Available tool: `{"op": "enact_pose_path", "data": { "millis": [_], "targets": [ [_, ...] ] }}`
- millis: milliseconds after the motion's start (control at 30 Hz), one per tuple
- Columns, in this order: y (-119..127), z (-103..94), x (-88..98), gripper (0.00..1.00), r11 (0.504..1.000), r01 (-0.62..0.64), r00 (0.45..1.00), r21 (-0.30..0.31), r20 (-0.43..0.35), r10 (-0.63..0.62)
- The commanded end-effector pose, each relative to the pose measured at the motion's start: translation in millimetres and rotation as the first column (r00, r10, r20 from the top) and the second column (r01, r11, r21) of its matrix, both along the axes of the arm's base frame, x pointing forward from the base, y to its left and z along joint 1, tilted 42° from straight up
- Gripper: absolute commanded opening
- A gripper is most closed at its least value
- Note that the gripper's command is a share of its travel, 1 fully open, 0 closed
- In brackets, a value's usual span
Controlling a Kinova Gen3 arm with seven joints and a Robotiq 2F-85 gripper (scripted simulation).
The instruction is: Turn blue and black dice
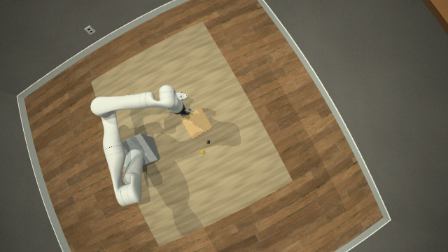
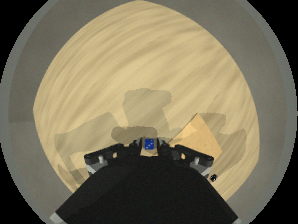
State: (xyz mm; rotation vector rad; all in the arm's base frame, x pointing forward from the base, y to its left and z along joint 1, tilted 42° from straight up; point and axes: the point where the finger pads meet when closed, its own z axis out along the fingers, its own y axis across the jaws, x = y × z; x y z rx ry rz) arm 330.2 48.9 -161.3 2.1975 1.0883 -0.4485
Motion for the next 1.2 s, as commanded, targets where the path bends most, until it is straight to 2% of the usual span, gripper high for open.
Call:
{"op": "enact_pose_path", "data": {
  "millis": [0,900,933,1167],
  "targets": [
    [0.9,0.3,0.3,0.31,1.0,-0.001,1.0,0.001,0.001,0.001],
    [0.9,0.3,0.3,0.31,1.0,-0.001,1.0,0.001,0.001,0.001],
    [0.9,0.3,0.3,0.11,1.0,-0.001,1.0,0.001,0.001,0.001],
    [0.9,0.3,0.3,0.11,1.0,-0.001,1.0,0.001,0.001,0.001]
  ]
}}
